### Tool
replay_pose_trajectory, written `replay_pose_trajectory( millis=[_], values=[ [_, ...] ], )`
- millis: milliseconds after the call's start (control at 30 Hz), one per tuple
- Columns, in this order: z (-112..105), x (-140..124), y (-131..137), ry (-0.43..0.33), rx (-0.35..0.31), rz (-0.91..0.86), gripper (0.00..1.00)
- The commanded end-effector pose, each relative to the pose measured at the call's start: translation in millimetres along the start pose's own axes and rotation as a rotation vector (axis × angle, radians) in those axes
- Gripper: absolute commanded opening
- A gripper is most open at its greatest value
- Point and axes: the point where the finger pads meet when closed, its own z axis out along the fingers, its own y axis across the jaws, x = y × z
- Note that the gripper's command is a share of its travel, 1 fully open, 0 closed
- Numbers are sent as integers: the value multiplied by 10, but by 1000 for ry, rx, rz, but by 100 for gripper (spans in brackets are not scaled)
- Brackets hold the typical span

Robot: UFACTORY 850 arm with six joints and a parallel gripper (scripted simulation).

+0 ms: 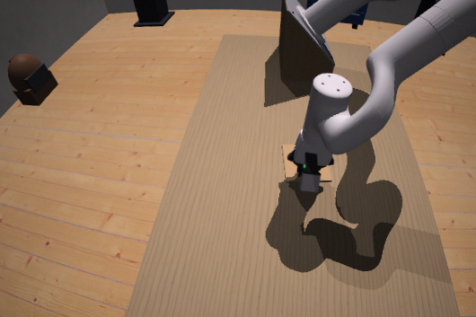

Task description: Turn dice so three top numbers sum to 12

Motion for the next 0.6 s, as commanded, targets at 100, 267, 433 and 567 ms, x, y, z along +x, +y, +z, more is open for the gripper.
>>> replay_pose_trajectory(
  millis=[100,267,433,567],
  values=[
    [-9,9,0,2,0,0,39],
    [-9,9,0,2,0,0,47],
    [-9,9,0,2,0,0,47],
    [-11,9,0,2,0,0,47]
  ],
)
